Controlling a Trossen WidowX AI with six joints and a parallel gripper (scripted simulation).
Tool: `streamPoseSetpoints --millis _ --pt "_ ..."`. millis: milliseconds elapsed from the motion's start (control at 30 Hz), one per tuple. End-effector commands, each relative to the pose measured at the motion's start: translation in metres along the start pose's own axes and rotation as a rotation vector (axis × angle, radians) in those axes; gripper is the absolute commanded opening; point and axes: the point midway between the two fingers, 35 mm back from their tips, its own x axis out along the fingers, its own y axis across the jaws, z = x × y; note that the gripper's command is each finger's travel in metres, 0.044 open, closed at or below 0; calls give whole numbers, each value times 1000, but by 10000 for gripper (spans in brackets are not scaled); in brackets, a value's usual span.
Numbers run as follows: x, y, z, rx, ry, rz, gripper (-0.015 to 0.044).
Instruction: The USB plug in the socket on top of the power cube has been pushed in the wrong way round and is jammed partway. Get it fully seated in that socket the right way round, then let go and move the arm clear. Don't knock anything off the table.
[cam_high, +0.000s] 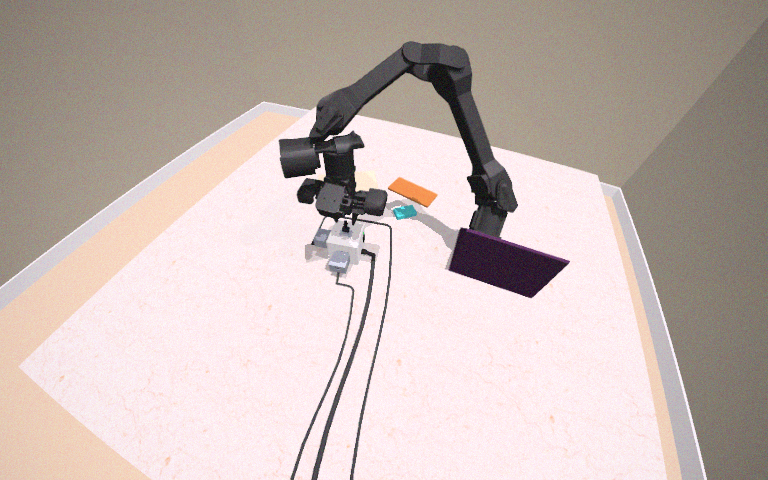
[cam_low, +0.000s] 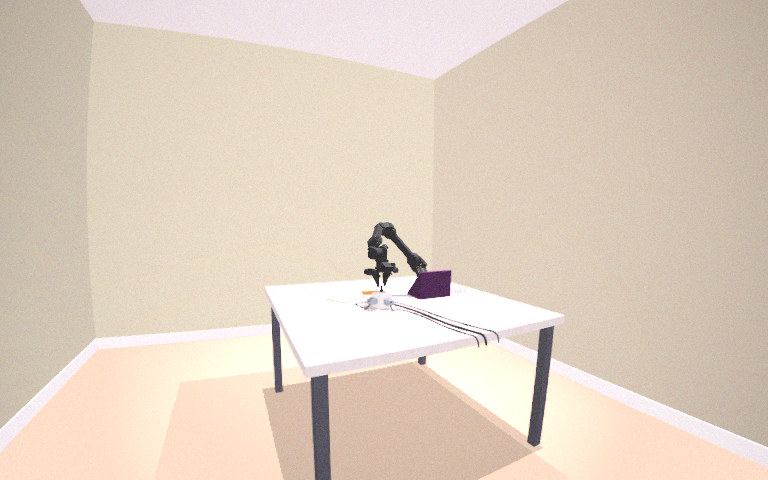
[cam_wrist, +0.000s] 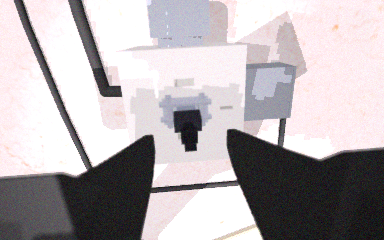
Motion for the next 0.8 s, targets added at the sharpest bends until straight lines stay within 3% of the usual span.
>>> streamPoseSetpoints --millis 0,100,200,767 --pt "0 0 0 0 0 0 99" --pt "0 0 0 0 0 0 20" --pt "0 0 0 0 0 0 0" --pt "0 0 0 0 0 1 0"
